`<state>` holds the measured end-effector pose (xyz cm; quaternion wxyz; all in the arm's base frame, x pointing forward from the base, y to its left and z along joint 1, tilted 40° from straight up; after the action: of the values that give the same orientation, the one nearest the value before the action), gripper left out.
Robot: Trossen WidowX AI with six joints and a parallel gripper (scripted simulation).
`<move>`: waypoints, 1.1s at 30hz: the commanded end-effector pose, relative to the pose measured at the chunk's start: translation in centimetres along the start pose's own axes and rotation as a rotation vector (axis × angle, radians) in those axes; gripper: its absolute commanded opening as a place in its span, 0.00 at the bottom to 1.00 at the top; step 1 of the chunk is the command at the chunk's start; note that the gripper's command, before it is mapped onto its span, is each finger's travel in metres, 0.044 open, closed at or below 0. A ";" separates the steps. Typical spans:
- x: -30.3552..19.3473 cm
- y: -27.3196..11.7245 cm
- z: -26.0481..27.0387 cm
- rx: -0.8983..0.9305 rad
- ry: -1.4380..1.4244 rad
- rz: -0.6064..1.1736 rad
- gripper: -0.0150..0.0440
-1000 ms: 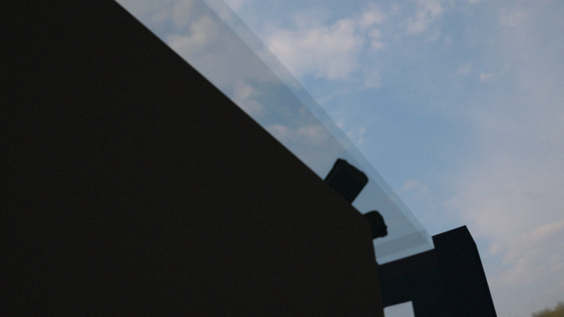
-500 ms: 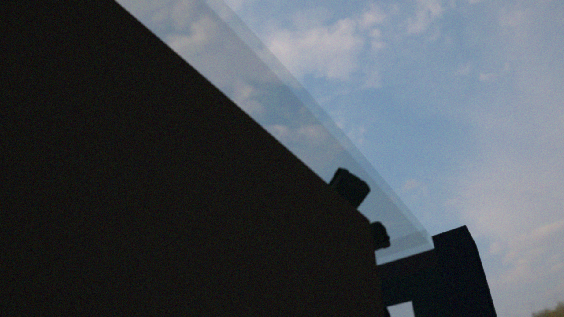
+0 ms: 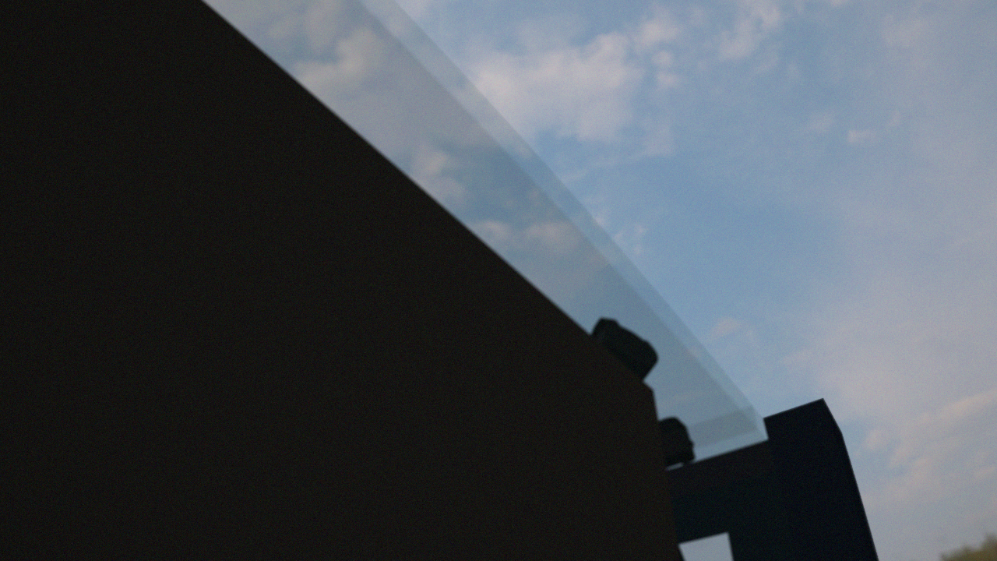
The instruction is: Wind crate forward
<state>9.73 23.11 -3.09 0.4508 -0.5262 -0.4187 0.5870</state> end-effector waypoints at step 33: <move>-1.1 2.0 0.0 0.002 0.000 0.003 0.25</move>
<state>9.64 21.52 -4.76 0.4504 -0.5264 -0.4174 0.5881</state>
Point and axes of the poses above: the point midway between the two fingers, 35 mm back from their tips, its own y axis out along the fingers, its own z axis across the jaws, x = y × z, the point moved 1 cm from there along -y, back along the fingers, and after that the axes turned 8 degrees about y, right-handed, at the moved point
